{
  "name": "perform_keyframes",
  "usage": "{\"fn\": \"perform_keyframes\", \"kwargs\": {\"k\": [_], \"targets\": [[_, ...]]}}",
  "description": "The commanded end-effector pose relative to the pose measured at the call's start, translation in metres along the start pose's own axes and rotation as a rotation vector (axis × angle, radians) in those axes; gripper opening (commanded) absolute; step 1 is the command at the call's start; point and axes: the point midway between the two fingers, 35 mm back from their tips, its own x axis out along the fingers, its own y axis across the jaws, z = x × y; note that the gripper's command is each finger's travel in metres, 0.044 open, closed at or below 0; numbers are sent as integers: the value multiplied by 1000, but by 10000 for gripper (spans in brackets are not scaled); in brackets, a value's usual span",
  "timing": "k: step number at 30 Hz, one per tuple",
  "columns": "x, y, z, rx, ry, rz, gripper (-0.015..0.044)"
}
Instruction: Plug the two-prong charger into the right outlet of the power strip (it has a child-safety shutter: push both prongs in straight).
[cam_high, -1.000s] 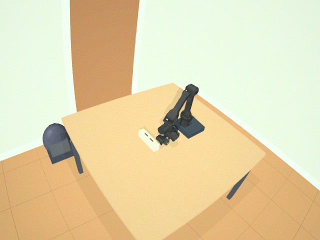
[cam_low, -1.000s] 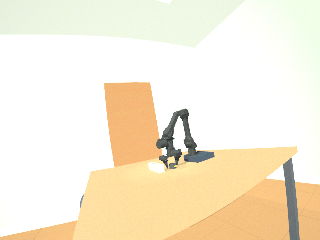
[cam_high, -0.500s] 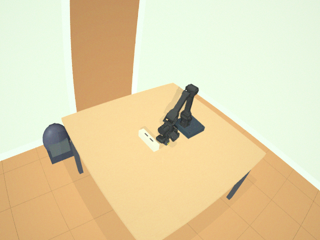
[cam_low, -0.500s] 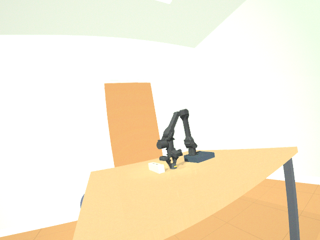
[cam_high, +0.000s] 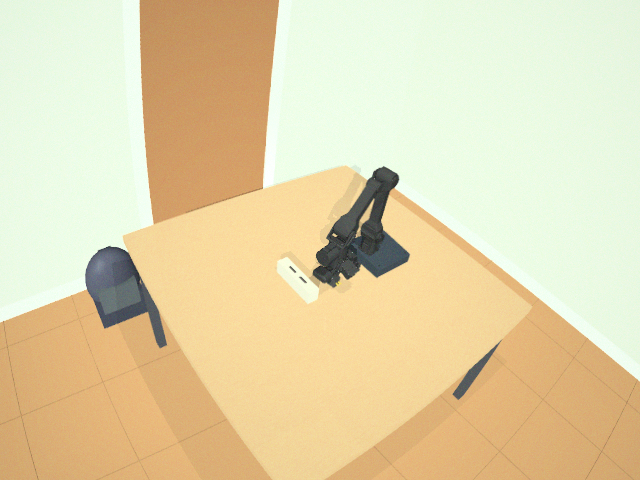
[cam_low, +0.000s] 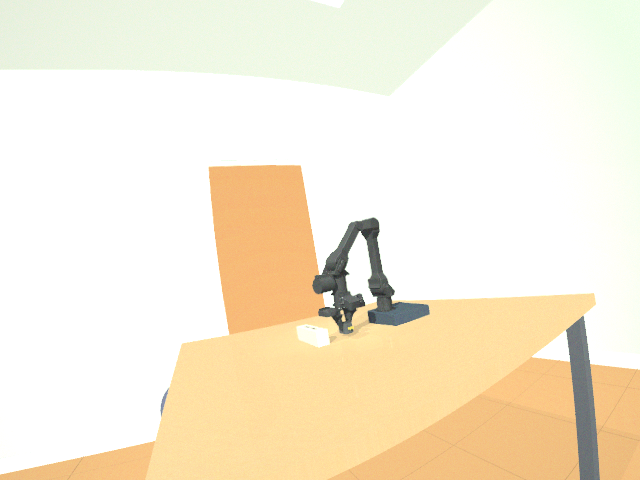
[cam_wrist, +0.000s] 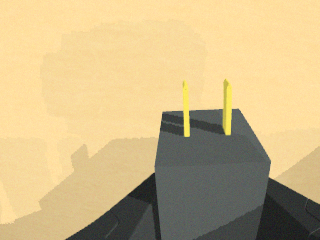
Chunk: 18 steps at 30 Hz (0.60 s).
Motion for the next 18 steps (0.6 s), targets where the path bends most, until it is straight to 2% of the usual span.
{"fn": "perform_keyframes", "kwargs": {"k": [1, 5, 18], "targets": [[-21, -2, -2, -2, 3, -15, 0], [-36, 0, -3, -1, 4, -14, 0], [-32, 1, -14, 171, 0, -5, 0]]}}
